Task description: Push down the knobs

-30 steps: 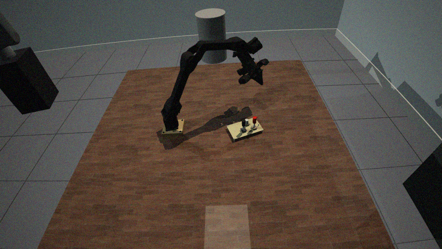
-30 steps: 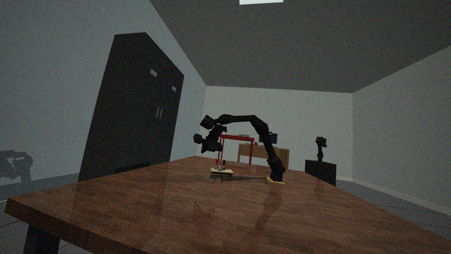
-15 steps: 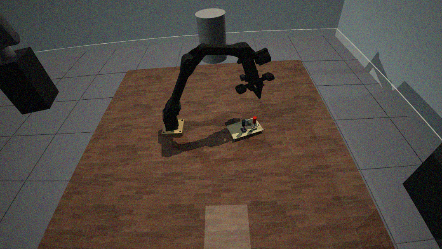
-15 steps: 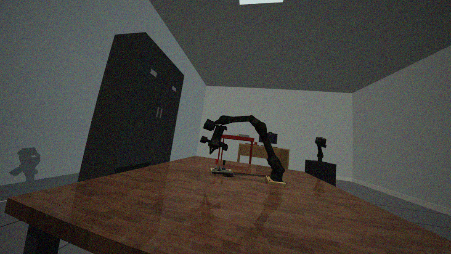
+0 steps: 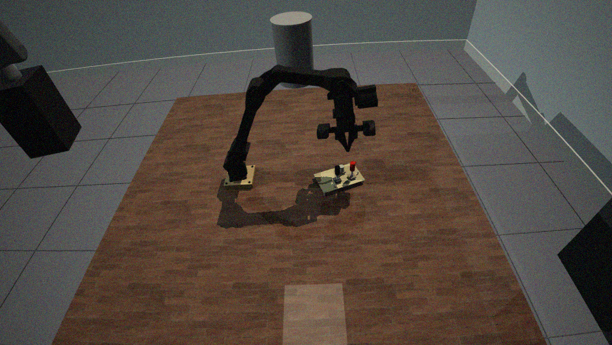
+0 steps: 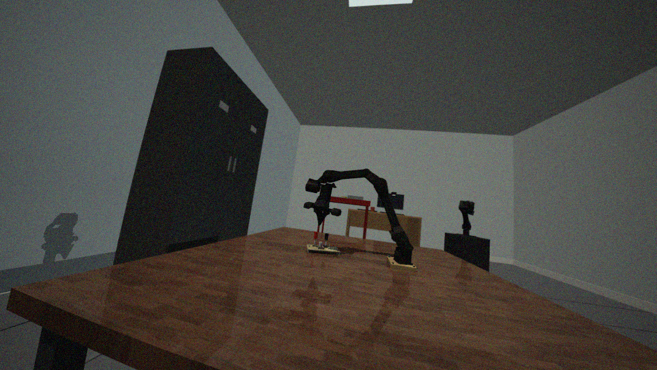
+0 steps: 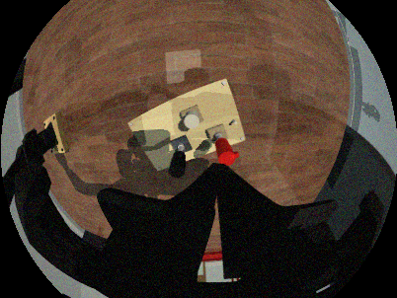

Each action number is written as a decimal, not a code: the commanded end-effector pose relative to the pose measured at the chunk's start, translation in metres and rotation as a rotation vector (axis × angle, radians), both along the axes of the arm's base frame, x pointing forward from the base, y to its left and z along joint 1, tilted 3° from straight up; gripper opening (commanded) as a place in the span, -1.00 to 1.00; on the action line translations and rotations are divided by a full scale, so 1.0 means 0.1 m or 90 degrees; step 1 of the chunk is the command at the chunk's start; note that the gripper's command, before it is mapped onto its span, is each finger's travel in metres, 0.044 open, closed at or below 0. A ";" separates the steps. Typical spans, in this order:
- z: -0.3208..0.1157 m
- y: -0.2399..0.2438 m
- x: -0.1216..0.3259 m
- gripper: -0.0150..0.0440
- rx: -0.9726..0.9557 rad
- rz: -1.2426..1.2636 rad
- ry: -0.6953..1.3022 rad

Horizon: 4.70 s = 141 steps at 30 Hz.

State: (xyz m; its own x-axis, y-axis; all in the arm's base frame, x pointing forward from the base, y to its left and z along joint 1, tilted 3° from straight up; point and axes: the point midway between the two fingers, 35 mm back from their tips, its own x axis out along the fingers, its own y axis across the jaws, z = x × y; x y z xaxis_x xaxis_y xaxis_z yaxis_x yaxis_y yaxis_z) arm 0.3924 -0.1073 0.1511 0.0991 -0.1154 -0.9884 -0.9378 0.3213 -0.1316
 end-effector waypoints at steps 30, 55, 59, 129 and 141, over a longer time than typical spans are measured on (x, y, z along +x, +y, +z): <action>-0.28 -0.29 -0.41 -0.49 0.105 -0.176 0.035; -0.40 -0.29 -0.41 -0.49 0.106 -0.176 0.035; -0.41 -0.29 -0.41 -0.49 0.106 -0.176 0.035; -0.66 -0.28 -0.40 -0.49 0.106 -0.176 0.035; -0.71 -0.28 -0.40 -0.49 0.106 -0.176 0.035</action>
State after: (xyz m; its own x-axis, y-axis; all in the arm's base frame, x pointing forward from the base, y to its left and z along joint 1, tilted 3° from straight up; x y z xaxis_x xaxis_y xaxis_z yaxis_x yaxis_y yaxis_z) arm 0.3503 -0.1360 0.0976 0.0485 0.0207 -0.9986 -0.8167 0.5764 -0.0277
